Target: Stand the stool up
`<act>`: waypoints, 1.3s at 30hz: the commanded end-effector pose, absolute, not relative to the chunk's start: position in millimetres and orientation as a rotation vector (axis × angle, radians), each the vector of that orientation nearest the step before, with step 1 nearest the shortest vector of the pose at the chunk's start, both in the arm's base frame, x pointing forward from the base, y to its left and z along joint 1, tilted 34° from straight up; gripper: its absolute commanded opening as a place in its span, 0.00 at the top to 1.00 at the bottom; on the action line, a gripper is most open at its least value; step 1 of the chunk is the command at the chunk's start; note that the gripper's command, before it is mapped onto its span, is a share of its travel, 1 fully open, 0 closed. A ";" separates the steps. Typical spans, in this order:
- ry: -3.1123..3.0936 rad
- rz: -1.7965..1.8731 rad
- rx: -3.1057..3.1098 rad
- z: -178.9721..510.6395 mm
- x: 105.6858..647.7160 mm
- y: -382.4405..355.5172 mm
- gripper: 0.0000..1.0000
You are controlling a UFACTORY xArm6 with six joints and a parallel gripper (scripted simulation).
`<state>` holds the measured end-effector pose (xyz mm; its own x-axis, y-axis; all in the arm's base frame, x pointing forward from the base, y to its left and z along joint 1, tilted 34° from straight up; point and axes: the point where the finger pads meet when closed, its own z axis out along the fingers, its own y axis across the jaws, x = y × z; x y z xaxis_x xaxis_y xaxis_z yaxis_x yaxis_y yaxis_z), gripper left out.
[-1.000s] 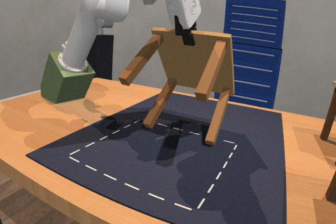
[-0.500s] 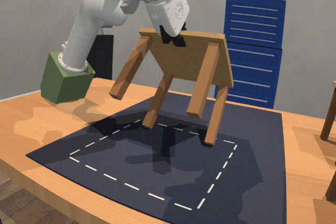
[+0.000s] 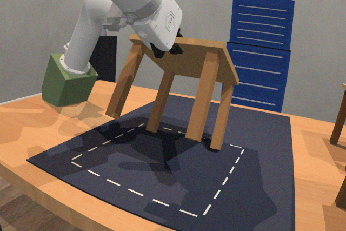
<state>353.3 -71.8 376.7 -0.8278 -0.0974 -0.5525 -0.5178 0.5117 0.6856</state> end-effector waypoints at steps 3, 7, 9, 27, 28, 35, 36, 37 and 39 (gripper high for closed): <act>2.264 1.367 -0.542 373.4 359.8 -94.3 0.79; 2.251 1.394 -0.549 371.8 361.7 -100.3 0.79; 2.239 1.420 -0.557 370.1 363.5 -106.0 0.79; 2.155 1.578 -0.599 357.4 376.3 -140.0 0.79; 2.151 1.585 -0.601 356.7 376.9 -141.5 0.79; 2.128 1.624 -0.612 352.9 380.6 -149.7 0.79; 2.125 1.629 -0.613 352.4 381.0 -150.6 0.79; 2.123 1.633 -0.614 351.9 381.4 -151.4 0.79; 2.118 1.640 -0.616 351.2 382.1 -152.9 0.79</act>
<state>380.8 -149.8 351.2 -0.8286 -0.1022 -0.5504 -0.5580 0.2288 0.7977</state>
